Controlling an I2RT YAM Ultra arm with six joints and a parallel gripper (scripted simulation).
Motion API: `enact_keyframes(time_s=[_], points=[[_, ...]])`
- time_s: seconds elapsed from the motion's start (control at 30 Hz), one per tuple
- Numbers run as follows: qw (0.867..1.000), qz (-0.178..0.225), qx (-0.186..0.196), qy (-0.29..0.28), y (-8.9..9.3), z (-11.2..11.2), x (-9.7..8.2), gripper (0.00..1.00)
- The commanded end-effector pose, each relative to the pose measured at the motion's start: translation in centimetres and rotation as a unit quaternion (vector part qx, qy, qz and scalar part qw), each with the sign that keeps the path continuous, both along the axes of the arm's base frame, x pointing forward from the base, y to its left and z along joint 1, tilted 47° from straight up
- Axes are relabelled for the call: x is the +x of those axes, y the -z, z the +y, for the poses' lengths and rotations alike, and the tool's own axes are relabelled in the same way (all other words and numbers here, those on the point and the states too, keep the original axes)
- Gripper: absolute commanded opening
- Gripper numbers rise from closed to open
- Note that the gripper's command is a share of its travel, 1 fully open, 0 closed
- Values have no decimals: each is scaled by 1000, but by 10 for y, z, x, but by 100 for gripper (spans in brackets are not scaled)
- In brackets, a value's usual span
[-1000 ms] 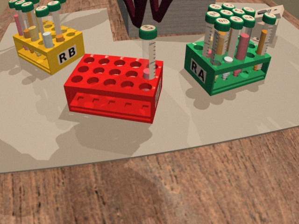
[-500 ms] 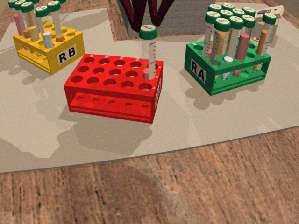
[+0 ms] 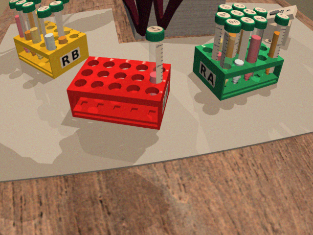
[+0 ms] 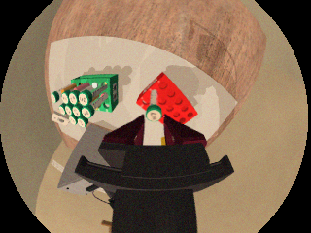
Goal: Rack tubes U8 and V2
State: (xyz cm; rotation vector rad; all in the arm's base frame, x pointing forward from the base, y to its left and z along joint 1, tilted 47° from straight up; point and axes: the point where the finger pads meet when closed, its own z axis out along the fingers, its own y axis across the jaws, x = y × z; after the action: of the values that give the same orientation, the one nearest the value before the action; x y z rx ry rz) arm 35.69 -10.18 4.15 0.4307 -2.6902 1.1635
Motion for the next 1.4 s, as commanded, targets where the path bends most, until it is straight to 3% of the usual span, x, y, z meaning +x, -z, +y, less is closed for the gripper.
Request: enact_keyframes(time_s=[0.0,0.37,0.4,1.37], points=[[1000,2,-4,-9,2,0,-2,30],[1000,-3,-1,-7,1,0,2,30],[1000,-3,-1,-7,1,0,2,0],[1000,8,-4,-14,5,4,-2,0]])
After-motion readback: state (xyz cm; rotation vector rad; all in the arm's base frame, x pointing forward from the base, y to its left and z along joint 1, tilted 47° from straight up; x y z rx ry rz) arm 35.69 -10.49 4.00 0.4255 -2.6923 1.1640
